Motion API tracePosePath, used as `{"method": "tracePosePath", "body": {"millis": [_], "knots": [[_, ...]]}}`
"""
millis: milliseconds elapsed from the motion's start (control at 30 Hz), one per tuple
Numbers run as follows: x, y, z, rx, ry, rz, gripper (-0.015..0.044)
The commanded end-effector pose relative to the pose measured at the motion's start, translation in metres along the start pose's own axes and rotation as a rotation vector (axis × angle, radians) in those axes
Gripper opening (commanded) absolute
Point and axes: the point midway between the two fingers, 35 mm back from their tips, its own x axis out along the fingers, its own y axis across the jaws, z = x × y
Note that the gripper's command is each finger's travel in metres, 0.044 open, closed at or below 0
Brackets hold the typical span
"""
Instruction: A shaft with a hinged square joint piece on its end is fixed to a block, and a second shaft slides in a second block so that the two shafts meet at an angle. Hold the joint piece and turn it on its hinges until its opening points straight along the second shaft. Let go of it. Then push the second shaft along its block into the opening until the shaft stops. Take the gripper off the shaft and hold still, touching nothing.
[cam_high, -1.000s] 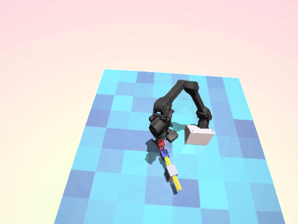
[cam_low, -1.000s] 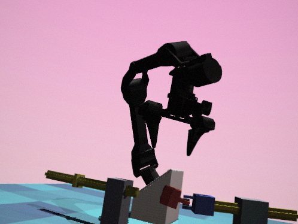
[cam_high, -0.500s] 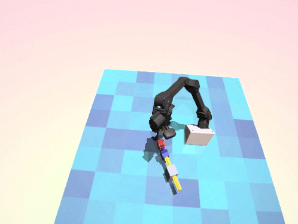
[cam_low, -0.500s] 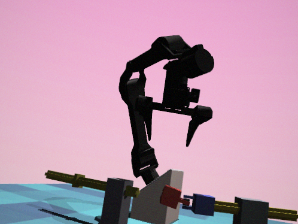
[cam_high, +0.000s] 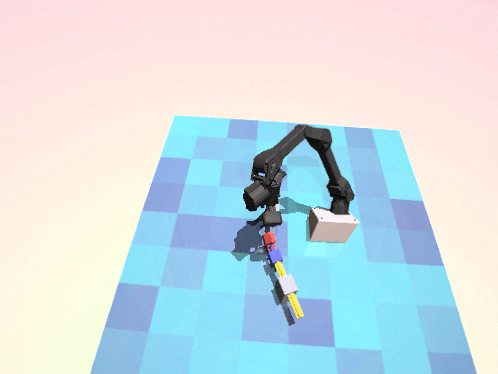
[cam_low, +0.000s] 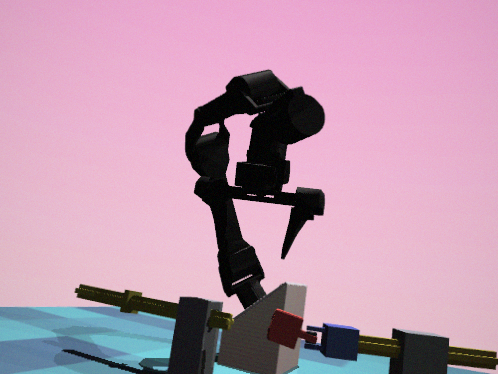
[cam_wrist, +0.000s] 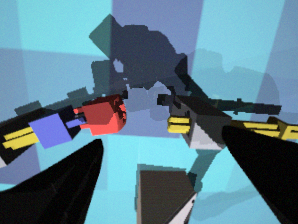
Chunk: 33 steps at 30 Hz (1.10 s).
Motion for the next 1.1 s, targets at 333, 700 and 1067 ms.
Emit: {"method": "tracePosePath", "body": {"millis": [333,700,1067], "knots": [[0.008,0.001,-0.001,0.379,-0.006,-0.051,0.0440],[0.012,0.002,-0.001,0.685,-0.025,-0.085,0.0440],[0.016,0.003,-0.001,0.990,-0.058,-0.114,0.0440]]}}
